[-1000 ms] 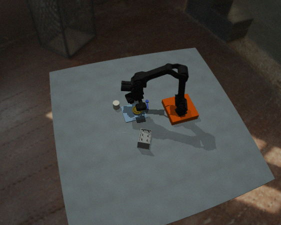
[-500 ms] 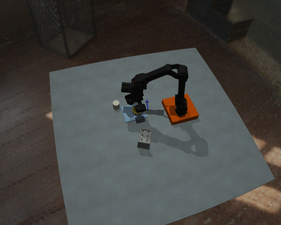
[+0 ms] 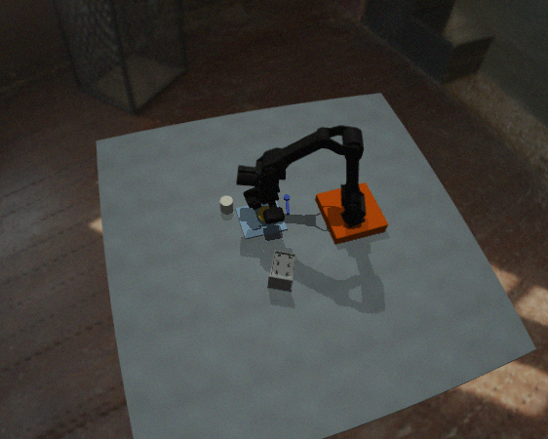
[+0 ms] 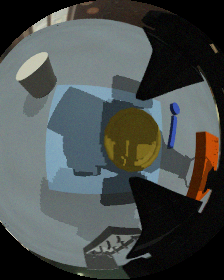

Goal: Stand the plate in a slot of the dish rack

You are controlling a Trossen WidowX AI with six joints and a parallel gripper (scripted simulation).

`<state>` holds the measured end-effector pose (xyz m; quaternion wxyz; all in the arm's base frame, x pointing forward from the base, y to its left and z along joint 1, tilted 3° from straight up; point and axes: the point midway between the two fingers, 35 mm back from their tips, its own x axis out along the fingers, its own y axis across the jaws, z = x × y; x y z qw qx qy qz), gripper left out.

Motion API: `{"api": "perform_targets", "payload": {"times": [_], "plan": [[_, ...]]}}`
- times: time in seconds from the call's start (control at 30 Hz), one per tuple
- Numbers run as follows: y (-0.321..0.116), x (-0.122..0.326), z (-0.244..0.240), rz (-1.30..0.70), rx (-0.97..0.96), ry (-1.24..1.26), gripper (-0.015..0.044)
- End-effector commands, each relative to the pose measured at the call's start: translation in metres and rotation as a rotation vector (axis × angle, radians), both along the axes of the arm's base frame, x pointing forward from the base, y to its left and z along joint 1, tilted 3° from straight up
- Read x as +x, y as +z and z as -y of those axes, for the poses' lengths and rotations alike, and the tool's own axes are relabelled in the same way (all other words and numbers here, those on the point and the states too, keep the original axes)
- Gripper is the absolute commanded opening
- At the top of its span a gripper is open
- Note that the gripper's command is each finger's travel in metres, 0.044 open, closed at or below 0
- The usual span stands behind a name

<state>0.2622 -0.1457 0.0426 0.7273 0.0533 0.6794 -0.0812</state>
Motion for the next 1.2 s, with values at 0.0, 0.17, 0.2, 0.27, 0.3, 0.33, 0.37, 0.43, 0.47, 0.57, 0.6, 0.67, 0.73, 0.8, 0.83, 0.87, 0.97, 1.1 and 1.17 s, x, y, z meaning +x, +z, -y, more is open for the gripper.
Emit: {"api": "perform_targets", "payload": {"times": [0.0,0.17,0.2,0.27,0.3,0.33,0.37,0.43,0.47,0.57,0.6,0.67,0.73,0.8,0.83,0.87,0.97,1.1,1.17], "plan": [[-0.006,-0.001,-0.001,-0.001,0.004,0.005,0.04],[-0.014,-0.001,-0.001,-0.001,0.004,0.005,0.04],[-0.016,-0.002,-0.001,-0.001,0.004,0.005,0.04],[-0.019,-0.002,-0.002,-0.001,0.004,0.005,0.04],[-0.02,-0.002,-0.002,-0.001,0.004,0.005,0.04],[-0.02,-0.002,-0.002,-0.001,0.004,0.005,0.04],[-0.02,-0.002,-0.002,-0.001,0.004,0.005,0.0393],[-0.02,-0.002,-0.002,-0.001,0.004,0.005,0.0385],[-0.02,-0.002,-0.002,-0.001,0.004,0.005,0.0385],[-0.02,-0.002,-0.002,-0.001,0.004,0.005,0.0385],[-0.02,-0.002,-0.002,-0.001,0.004,0.005,0.0385],[-0.02,-0.002,-0.002,-0.001,0.004,0.005,0.0372],[-0.02,-0.002,-0.002,-0.001,0.004,0.005,0.0359],[-0.02,-0.002,-0.002,-0.001,0.004,0.005,0.0345],[-0.02,-0.002,-0.002,-0.001,0.004,0.005,0.0339],[-0.02,-0.002,-0.002,-0.001,0.004,0.005,0.0332],[-0.02,-0.002,-0.002,-0.001,0.004,0.005,0.0312],[-0.013,0.0,-0.001,0.0,0.004,0.005,0.0207],[-0.004,0.002,0.0,0.001,0.005,0.004,0.0155]]}}
